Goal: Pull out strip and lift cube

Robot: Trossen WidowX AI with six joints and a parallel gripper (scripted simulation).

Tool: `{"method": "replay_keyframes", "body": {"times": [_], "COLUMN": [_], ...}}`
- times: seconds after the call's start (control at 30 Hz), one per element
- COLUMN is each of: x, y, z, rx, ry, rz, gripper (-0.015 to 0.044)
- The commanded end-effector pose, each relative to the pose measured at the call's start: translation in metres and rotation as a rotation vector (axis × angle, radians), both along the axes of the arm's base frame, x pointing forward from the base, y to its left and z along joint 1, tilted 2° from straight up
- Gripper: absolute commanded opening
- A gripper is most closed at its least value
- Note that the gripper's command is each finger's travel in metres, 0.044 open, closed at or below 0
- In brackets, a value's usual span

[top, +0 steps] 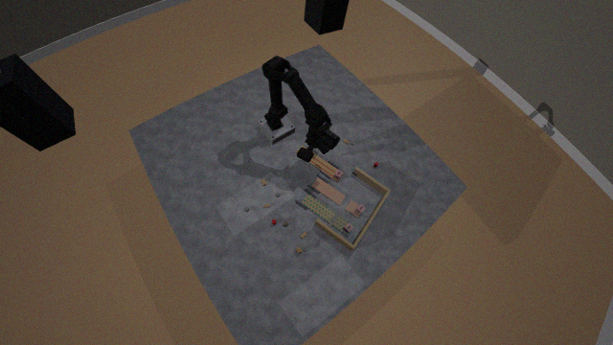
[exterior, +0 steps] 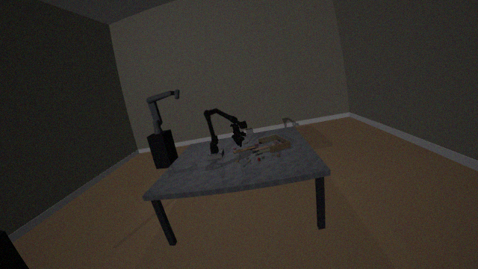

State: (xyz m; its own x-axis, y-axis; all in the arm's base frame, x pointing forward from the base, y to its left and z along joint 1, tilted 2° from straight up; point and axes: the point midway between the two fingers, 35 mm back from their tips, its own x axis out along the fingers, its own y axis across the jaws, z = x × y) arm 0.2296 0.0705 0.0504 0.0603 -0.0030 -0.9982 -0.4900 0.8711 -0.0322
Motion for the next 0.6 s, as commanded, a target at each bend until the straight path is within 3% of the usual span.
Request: {"method": "replay_keyframes", "body": {"times": [0.0, 0.57], "x": [0.015, 0.065], "y": [0.006, 0.025], "z": [0.003, 0.013], "rx": [0.002, 0.003], "ry": [0.001, -0.003], "rz": [0.011, 0.011], "gripper": [0.044, 0.044]}}
